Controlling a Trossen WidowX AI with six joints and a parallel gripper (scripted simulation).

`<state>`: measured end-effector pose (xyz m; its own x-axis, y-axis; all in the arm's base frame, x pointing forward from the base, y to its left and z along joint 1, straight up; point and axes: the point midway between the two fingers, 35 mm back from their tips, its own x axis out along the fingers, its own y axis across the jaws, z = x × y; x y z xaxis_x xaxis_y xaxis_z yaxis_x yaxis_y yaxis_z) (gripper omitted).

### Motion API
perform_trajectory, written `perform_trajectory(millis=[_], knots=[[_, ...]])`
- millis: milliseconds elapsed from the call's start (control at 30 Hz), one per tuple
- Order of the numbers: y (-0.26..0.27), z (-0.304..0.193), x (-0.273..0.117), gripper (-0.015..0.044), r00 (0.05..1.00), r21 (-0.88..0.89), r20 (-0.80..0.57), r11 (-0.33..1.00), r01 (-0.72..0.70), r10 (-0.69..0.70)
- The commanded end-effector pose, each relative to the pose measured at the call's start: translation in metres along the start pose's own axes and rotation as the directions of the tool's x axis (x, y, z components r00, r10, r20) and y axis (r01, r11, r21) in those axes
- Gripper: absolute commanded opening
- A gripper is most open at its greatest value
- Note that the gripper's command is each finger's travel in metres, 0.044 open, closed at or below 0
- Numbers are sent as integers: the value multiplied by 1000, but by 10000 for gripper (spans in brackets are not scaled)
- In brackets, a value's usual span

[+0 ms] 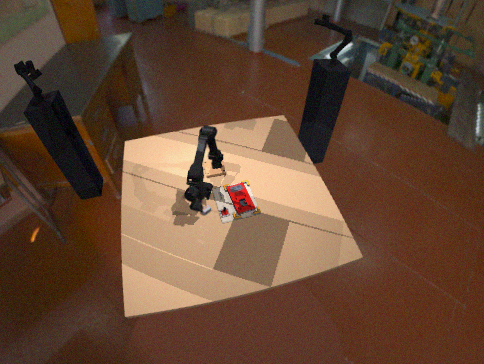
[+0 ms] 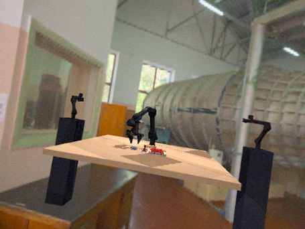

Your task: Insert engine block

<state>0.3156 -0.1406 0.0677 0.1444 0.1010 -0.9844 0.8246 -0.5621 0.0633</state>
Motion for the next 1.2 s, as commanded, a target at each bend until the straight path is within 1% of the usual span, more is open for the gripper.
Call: perform_trajectory(millis=[0,333,400,533,700,833,1167], knots=[[0,-1,-3,440,999,112,41,994,5,-10],[-1,-4,-14,440,989,409,144,912,-32,-30],[-1,-4,-15,440,987,444,157,895,-42,-32],[-1,-4,-15,440,987,448,159,893,-43,-32],[5,-16,-13,440,987,448,158,893,-43,-32],[5,-14,0,440,987,448,158,893,-43,-32],[5,-13,10,440,987,448,158,893,-43,-32]])
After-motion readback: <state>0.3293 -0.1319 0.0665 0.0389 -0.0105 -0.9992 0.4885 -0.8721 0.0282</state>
